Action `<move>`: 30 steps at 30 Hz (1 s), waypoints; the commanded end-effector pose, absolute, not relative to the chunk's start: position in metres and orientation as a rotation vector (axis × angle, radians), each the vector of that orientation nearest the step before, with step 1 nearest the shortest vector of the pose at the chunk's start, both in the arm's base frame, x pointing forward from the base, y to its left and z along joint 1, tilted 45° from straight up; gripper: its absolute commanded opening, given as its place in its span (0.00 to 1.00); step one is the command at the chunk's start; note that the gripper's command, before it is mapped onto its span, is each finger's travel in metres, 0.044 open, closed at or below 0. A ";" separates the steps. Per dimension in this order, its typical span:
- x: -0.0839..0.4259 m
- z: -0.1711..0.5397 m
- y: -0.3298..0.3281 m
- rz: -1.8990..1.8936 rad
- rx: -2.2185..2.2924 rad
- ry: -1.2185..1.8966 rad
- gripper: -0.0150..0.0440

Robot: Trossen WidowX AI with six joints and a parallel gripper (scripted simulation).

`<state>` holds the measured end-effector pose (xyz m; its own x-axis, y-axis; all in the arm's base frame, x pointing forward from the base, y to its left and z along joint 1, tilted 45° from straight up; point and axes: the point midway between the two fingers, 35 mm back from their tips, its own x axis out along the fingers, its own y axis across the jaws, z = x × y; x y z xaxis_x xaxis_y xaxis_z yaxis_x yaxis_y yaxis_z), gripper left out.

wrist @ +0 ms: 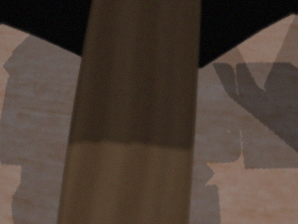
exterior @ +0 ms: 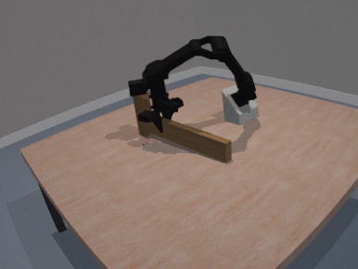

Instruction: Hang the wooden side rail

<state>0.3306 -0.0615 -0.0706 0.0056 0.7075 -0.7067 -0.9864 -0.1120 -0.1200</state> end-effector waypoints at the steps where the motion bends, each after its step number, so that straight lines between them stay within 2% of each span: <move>1: 0.330 -0.071 -0.063 1.534 -0.741 0.493 0.65; 9: 0.330 -0.050 -0.084 1.526 -0.751 0.495 1.00; 30: 0.330 -0.025 -0.069 1.536 -0.754 0.491 1.00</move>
